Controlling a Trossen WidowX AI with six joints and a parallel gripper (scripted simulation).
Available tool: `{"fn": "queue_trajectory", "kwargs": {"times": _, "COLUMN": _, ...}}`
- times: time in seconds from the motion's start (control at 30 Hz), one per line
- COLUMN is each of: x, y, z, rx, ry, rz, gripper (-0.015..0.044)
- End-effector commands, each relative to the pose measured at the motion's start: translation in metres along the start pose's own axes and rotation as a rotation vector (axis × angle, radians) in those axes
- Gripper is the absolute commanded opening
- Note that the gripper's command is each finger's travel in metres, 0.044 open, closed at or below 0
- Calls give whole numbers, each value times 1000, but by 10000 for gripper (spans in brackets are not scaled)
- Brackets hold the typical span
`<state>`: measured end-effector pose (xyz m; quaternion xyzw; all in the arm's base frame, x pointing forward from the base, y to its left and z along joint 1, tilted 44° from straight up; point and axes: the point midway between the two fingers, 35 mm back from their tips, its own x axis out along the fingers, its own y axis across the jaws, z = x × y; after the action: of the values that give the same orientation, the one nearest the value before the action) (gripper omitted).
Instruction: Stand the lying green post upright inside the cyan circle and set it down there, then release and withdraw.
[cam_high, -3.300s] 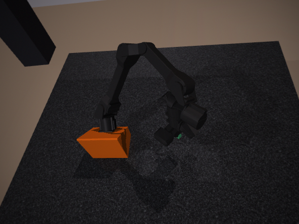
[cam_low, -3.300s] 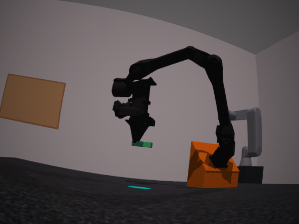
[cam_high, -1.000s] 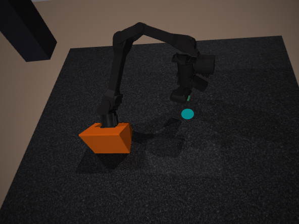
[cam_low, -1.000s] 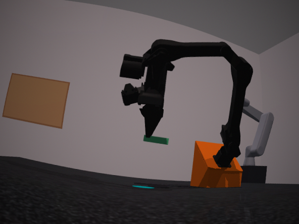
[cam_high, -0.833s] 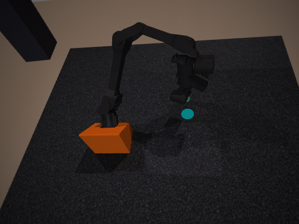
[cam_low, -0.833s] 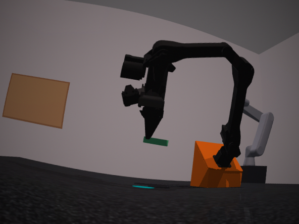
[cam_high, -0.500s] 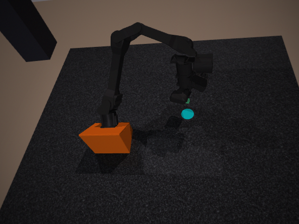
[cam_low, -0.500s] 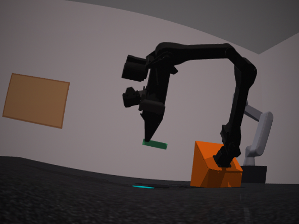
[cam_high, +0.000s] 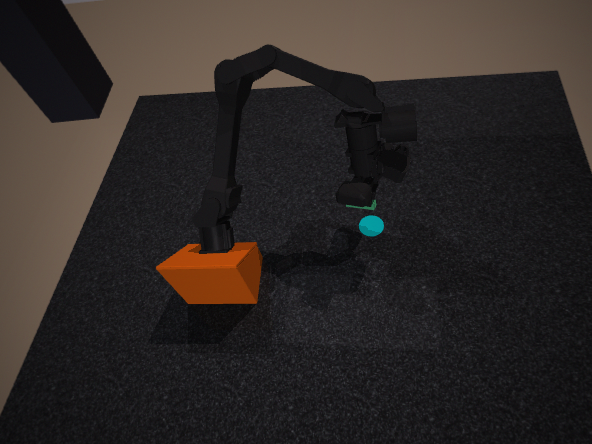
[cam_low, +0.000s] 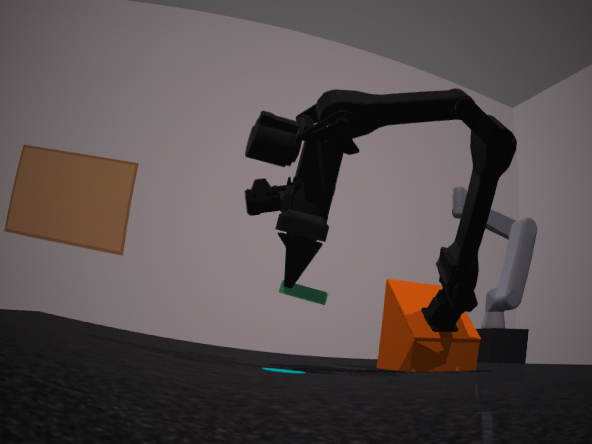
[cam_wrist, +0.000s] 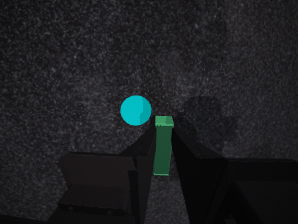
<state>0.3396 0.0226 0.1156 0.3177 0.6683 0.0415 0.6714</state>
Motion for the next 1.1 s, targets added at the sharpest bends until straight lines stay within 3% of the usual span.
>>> {"fn": "queue_trajectory", "kwargs": {"times": 0.0, "x": 4, "y": -2, "z": -1, "rx": 2, "ry": -20, "rz": -24, "gripper": 23}}
{"fn": "queue_trajectory", "kwargs": {"times": 1.07, "x": 16, "y": -4, "z": 1, "rx": -28, "ry": -194, "rz": -138, "gripper": 23}}
